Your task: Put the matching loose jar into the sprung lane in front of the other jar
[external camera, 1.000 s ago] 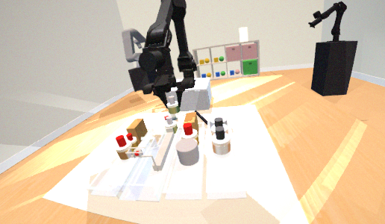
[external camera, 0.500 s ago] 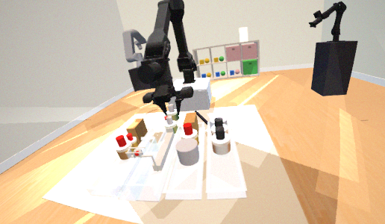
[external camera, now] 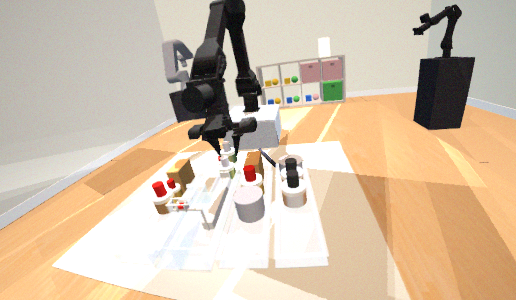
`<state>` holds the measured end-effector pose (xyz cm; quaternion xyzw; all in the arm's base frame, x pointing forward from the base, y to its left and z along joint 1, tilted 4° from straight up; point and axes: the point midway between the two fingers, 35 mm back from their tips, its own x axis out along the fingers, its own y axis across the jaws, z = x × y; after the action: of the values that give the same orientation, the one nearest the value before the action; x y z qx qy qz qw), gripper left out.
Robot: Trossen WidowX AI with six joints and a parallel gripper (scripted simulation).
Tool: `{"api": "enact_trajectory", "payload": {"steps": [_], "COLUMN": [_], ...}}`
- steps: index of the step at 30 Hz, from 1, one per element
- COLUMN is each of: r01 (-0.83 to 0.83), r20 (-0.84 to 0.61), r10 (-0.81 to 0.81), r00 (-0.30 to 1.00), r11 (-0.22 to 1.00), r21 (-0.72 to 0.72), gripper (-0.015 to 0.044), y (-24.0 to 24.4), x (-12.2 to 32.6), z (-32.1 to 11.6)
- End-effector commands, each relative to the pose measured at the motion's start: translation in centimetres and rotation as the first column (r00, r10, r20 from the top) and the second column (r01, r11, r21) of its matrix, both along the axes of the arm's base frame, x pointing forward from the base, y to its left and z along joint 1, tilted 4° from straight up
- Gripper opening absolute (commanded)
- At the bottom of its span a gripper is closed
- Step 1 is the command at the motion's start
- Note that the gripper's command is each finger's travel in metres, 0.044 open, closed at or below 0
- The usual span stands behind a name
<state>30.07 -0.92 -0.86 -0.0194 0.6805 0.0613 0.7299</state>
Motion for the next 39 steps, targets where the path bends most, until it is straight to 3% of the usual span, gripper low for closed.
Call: {"api": "enact_trajectory", "payload": {"steps": [1,39], "r01": [0.0,0.0], "r20": [0.0,0.002], "r10": [0.0,0.0], "r00": [1.0,1.0], "r11": [1.0,1.0], "r21": [0.004,0.004], "gripper": [0.0,0.0], "y": [0.1,0.2], "x": [0.2,1.5], "z": [0.0,0.1]}}
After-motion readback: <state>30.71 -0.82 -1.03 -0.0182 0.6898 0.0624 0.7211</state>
